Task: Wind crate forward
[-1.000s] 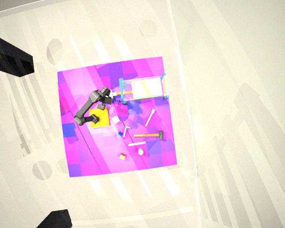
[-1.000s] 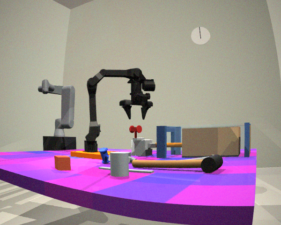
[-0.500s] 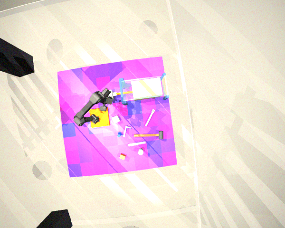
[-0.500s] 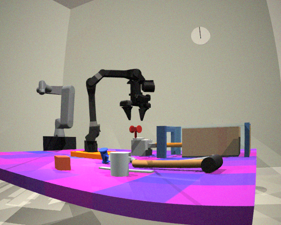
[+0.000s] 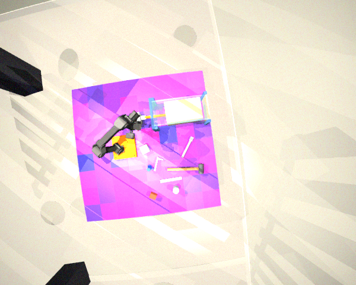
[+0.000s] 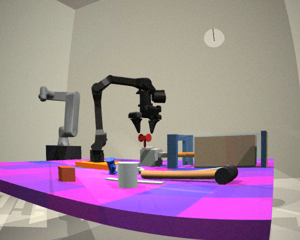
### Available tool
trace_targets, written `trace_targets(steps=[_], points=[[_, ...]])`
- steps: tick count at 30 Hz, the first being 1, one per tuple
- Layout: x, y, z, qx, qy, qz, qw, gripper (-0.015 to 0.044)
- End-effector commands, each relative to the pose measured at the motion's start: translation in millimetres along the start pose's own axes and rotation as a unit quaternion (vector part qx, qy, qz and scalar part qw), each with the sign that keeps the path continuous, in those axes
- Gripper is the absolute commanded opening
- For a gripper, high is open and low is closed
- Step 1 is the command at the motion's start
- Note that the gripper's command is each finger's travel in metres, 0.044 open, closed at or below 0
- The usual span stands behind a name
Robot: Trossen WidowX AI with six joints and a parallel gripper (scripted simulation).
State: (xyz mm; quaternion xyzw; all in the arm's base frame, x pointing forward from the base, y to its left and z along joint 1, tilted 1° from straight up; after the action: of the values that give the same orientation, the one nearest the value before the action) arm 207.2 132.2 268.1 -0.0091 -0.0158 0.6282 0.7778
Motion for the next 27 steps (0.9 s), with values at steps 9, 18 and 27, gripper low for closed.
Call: trace_targets(steps=[9,18,27], points=[[0.2,0.0,-19.8,0.001,-0.001,0.003,1.0,0.044],[-0.3,0.6,-34.7,0.001,-0.001,0.003,1.0,0.044],[-1.5,1.8,-49.5,0.001,-0.001,0.003,1.0,0.044]])
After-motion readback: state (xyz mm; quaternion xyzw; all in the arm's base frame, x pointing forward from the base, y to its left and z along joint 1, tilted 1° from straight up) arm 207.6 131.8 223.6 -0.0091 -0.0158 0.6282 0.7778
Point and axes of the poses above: the point midway between the two fingers, 35 mm back from their tips, its own z axis back along the fingers, its own x axis across the jaws, y = z × x, the point moved 8 cm from there along z, back along the fingers, and after that the axes turned 10 degrees about z, right-handed, at the moved point
